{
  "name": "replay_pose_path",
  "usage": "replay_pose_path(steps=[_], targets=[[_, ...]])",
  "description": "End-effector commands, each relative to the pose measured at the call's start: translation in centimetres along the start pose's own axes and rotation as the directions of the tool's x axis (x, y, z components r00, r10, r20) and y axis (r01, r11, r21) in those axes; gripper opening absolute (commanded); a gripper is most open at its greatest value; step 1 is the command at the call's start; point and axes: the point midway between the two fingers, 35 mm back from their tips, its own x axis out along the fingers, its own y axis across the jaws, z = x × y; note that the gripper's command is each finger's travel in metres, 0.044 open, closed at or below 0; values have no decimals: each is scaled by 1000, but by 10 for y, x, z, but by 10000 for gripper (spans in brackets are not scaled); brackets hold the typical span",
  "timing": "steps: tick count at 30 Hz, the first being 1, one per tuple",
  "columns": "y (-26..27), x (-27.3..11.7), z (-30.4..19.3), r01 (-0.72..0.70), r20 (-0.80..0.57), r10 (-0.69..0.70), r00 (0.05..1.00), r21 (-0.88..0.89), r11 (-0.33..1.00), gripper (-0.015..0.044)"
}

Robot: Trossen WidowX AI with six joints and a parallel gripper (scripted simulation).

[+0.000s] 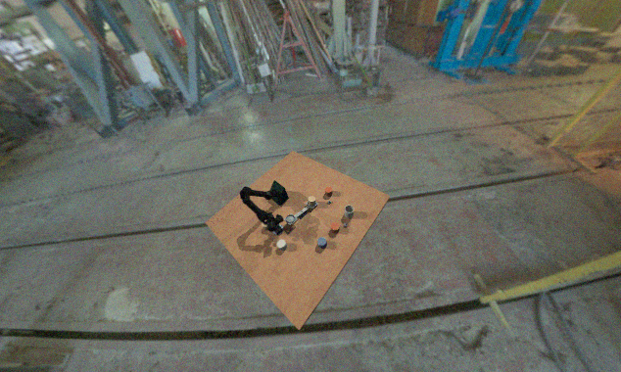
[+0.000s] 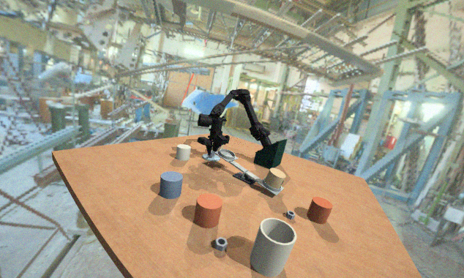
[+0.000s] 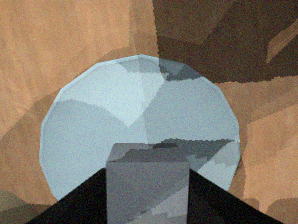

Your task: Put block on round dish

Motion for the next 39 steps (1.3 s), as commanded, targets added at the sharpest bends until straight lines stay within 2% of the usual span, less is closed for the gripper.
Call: replay_pose_path(steps=[1,16,18,28,32,36,39], targets=[[0,0,0,0,-1,0,1000,2,1000,53],[-3,-3,0,16,-6,-16,1000,18,1000,440],[-9,-10,0,49,-16,-49,999,54,997,440],[0,-55,1,-2,8,2,1000,1,1000,440],[1,-59,1,-2,9,2,1000,-1,1000,440],[1,-94,1,8,12,-8,1000,2,1000,440],[2,-97,1,9,12,-9,1000,2,1000,440]])
